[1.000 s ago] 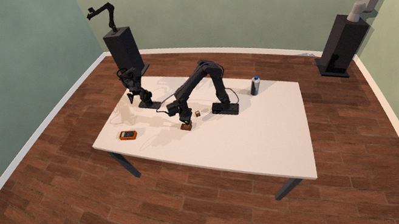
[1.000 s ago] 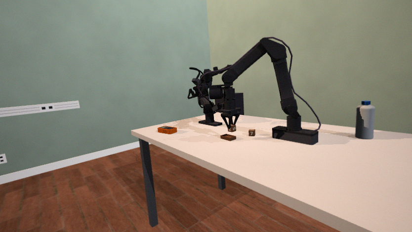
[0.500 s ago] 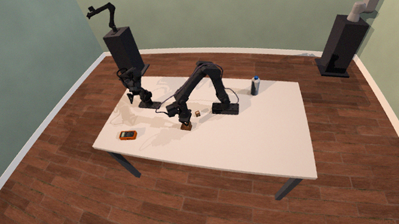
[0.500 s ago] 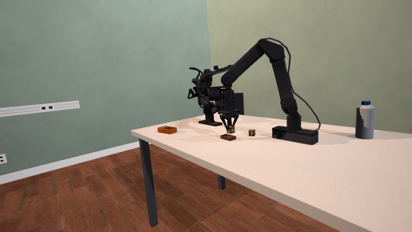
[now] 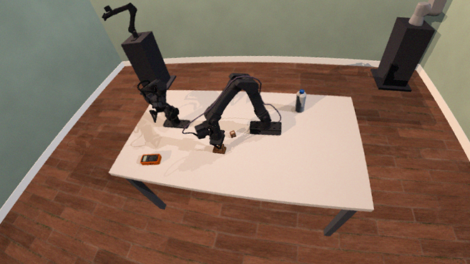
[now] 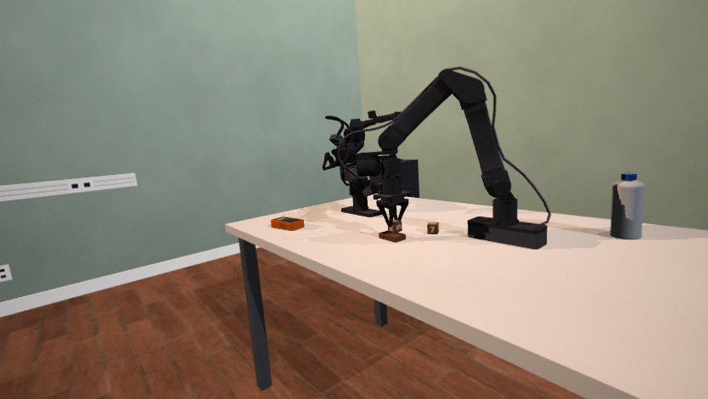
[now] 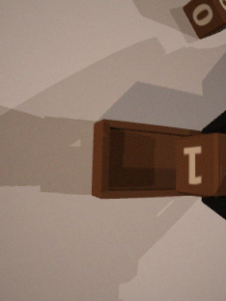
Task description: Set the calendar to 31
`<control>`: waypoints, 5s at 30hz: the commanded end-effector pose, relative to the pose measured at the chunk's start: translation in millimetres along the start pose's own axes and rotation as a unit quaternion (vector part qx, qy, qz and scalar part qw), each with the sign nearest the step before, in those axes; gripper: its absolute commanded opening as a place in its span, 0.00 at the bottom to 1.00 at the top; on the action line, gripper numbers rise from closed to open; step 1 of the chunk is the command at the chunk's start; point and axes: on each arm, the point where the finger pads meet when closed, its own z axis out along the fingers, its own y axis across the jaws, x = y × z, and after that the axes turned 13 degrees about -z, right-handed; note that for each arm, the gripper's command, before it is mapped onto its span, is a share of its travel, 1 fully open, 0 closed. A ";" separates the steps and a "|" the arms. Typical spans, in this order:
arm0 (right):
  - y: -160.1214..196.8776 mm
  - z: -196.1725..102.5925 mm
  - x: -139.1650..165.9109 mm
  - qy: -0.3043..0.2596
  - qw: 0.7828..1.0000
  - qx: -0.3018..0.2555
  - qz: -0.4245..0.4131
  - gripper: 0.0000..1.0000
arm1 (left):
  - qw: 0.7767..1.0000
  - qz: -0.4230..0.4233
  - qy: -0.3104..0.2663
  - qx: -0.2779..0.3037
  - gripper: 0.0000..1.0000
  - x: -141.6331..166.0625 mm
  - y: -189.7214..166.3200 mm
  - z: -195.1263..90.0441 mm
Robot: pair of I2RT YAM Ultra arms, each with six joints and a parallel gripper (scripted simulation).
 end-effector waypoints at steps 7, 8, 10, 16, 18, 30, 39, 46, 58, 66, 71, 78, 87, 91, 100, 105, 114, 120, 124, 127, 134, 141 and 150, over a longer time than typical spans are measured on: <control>3.6 -8.9 -7.0 -0.003 0.999 -0.032 -0.008 1.00 | 1.000 0.014 -0.005 0.005 0.26 -5.6 -6.1 7.9; 3.6 -8.9 -7.0 -0.003 0.999 -0.032 -0.008 1.00 | 1.000 0.014 -0.005 0.005 0.26 -5.6 -6.1 7.9; 8.9 -10.3 -6.0 0.004 0.999 -0.048 -0.020 1.00 | 1.000 0.014 -0.005 0.005 0.26 -5.6 -6.1 8.2; 47.6 -34.3 -19.6 0.053 0.979 -0.166 -0.106 1.00 | 1.000 0.014 -0.004 0.006 0.26 -5.3 -6.5 8.4; 59.1 -43.3 -28.1 0.062 0.969 -0.202 -0.127 1.00 | 1.000 0.014 -0.003 0.006 0.26 -5.0 -6.6 8.6; 144.7 -129.5 -54.7 0.038 0.826 -0.485 -0.285 1.00 | 1.000 0.014 -0.003 0.006 0.26 -5.1 -6.6 8.6; 165.2 -178.5 -55.1 0.021 0.720 -0.599 -0.351 1.00 | 1.000 0.008 -0.006 0.000 0.26 -6.2 -2.2 3.5; 168.2 -179.7 -61.8 0.021 0.720 -0.600 -0.349 1.00 | 1.000 0.008 -0.006 0.000 0.26 -6.2 -2.2 3.5; 158.1 -136.1 -89.2 0.041 0.809 -0.511 -0.287 1.00 | 1.000 0.008 -0.006 0.000 0.26 -6.2 -2.2 3.5; 140.2 -105.8 -103.6 0.053 0.865 -0.438 -0.239 1.00 | 1.000 0.008 -0.006 0.000 0.26 -6.2 -2.2 3.5; 125.6 -89.0 -109.8 0.061 0.894 -0.391 -0.209 1.00 | 1.000 0.008 -0.006 0.000 0.26 -6.2 -2.2 3.5; 125.7 -88.9 -110.4 0.060 0.894 -0.391 -0.209 1.00 | 1.000 0.017 0.006 0.012 0.26 1.5 -10.1 4.5; 125.8 -88.9 -110.8 0.059 0.894 -0.391 -0.209 1.00 | 1.000 0.015 -0.006 0.007 0.26 -1.8 -8.9 -1.0; 125.8 -88.9 -110.8 0.059 0.894 -0.391 -0.209 1.00 | 1.000 0.012 -0.005 0.003 0.26 -3.2 -4.4 -0.7; 125.8 -88.9 -110.9 0.059 0.894 -0.391 -0.209 1.00 | 1.000 0.007 -0.010 -0.004 0.26 -6.6 0.9 1.7; 125.3 -88.4 -109.1 0.058 0.896 -0.389 -0.207 1.00 | 1.000 0.007 -0.017 -0.001 0.26 -6.2 -1.4 9.0; 125.3 -88.4 -109.1 0.058 0.896 -0.389 -0.207 1.00 | 1.000 0.011 -0.009 0.005 0.26 -3.0 -3.1 29.6; 125.3 -88.4 -109.1 0.058 0.896 -0.389 -0.207 1.00 | 1.000 0.009 -0.004 0.009 0.26 -2.6 -1.3 22.2; 125.3 -88.4 -109.1 0.058 0.896 -0.389 -0.207 1.00 | 1.000 0.009 -0.002 0.010 0.26 -4.8 0.4 13.1; 125.3 -88.4 -109.1 0.058 0.896 -0.389 -0.207 1.00 | 1.000 0.009 -0.002 0.010 0.26 -4.8 0.4 13.1; 125.3 -88.4 -109.1 0.058 0.896 -0.389 -0.207 1.00 | 1.000 0.009 -0.002 0.010 0.26 -4.8 0.4 13.1; 125.3 -88.4 -109.1 0.058 0.896 -0.389 -0.207 1.00 | 1.000 0.008 -0.007 0.007 0.55 -7.3 -2.0 9.6; 125.3 -88.4 -109.1 0.058 0.896 -0.389 -0.207 1.00 | 1.000 0.009 -0.027 -0.001 0.55 -14.1 -5.4 -5.6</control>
